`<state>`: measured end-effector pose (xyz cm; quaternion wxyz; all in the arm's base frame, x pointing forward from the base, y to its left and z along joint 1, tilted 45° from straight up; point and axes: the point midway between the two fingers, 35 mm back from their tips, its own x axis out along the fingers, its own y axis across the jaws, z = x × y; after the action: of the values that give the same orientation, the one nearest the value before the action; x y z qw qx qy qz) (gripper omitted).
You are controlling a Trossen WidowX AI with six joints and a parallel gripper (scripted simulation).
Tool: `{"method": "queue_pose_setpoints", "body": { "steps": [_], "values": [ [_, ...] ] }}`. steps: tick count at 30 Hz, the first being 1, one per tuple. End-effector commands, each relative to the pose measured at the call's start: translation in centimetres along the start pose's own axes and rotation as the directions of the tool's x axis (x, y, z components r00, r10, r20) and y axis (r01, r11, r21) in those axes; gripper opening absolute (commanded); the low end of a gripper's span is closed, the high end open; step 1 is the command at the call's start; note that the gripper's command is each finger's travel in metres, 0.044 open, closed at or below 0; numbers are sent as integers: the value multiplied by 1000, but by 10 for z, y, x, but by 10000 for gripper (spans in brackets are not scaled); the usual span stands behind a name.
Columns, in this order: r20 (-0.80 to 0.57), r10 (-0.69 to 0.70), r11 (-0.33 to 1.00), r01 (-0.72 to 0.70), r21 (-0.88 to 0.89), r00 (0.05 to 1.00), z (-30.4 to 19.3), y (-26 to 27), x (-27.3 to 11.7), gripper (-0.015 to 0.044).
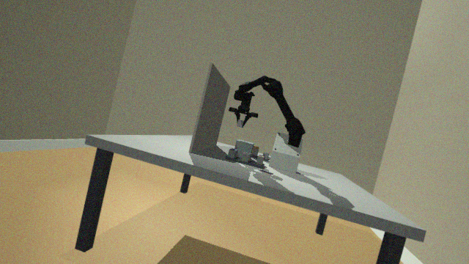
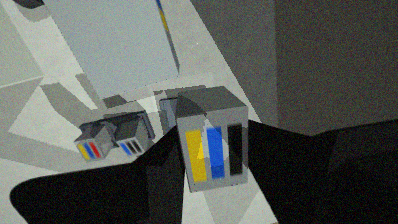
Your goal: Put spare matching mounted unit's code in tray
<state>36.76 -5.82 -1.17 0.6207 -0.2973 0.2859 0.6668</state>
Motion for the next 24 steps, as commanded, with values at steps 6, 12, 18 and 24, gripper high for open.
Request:
{"method": "queue_pose_setpoints", "body": {
  "steps": [6,12,18,24],
  "values": [
    [16,3,1000,-2,-23,1000,-52,4,7,0],
    [34,6,999,-5,-38,999,-86,12,16,0],
    [45,7,999,-5,-47,999,-105,17,22,0],
    [45,7,999,-5,-47,999,-106,16,26,0]
  ]
}}
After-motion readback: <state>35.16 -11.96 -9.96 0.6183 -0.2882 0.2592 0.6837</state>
